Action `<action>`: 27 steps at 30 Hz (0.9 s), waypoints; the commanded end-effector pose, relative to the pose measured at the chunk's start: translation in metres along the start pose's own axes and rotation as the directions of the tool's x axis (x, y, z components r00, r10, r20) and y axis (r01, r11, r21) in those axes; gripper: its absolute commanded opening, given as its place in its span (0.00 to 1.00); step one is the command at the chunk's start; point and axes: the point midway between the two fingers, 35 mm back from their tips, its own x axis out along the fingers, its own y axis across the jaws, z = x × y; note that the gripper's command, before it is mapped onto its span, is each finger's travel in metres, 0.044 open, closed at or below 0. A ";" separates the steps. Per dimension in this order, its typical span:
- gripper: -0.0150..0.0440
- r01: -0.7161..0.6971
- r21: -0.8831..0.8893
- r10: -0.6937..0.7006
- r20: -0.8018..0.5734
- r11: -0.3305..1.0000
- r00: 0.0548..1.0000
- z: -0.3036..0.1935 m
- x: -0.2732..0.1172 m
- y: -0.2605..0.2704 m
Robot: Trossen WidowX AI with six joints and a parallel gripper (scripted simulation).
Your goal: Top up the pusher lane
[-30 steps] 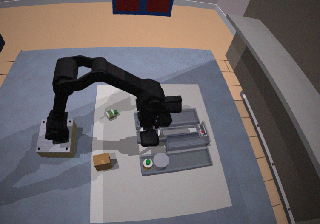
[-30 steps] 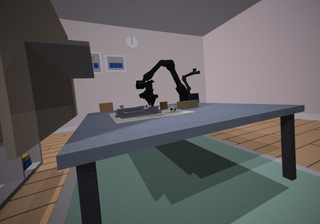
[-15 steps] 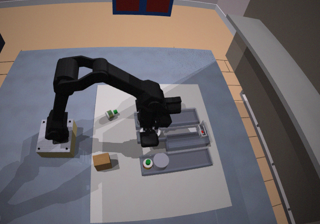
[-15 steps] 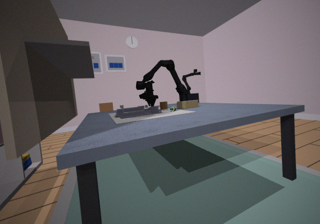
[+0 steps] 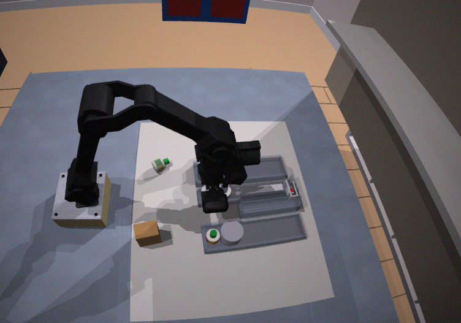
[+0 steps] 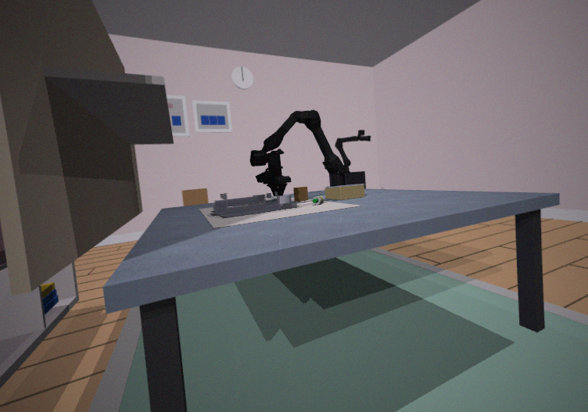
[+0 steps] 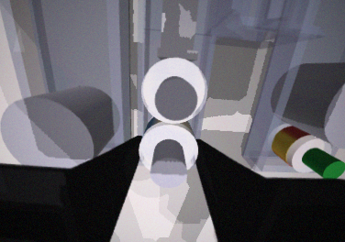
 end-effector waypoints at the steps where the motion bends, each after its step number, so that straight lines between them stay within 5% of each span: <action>1: 0.25 0.003 -0.001 -0.003 0.018 1.000 1.000 0.004 0.001 -0.001; 27: 0.25 0.003 -0.001 -0.003 0.017 1.000 1.000 0.000 0.003 -0.001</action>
